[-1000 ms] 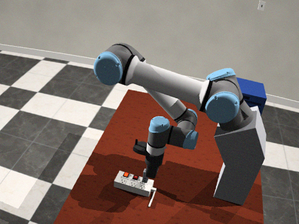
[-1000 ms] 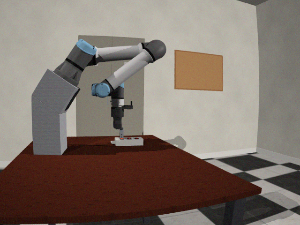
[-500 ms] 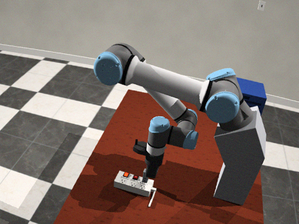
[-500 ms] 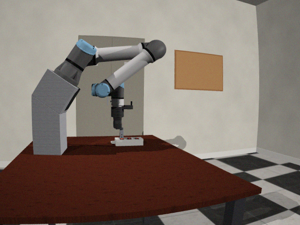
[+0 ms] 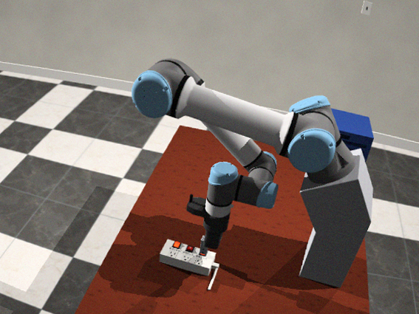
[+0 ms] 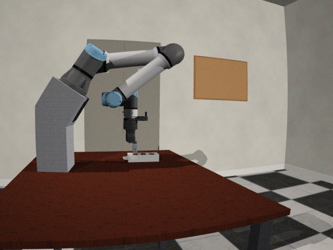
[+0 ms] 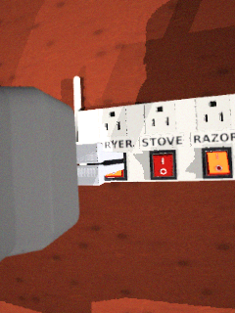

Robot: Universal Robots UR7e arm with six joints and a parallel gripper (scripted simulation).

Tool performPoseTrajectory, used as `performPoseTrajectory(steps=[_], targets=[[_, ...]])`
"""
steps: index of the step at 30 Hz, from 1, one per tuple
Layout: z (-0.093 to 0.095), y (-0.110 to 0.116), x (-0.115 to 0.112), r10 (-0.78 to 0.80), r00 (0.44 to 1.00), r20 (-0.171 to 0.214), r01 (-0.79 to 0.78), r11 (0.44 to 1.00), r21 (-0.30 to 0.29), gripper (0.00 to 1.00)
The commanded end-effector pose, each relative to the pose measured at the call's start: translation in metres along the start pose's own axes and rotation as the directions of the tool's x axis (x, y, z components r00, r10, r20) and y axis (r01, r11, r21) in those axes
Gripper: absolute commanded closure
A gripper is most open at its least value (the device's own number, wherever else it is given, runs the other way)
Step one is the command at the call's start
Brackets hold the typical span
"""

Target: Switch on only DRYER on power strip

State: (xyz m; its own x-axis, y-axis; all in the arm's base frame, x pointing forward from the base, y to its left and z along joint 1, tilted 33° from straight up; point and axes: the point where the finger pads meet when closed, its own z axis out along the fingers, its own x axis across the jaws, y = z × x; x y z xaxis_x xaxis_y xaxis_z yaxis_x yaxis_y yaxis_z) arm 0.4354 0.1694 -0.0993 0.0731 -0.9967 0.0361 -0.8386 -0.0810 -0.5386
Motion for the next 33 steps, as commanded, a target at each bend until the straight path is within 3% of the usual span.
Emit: performPoseTrajectory(steps=[1,9,33], targets=[[-0.013,0.0,0.0,0.0,1.0,0.0,0.0,1.0,0.001,1.0],[-0.032,0.0,0.0,0.0,1.0,0.0,0.0,1.0,0.001,1.0],[-0.035,0.0,0.0,0.0,1.0,0.0,0.0,1.0,0.001,1.0]])
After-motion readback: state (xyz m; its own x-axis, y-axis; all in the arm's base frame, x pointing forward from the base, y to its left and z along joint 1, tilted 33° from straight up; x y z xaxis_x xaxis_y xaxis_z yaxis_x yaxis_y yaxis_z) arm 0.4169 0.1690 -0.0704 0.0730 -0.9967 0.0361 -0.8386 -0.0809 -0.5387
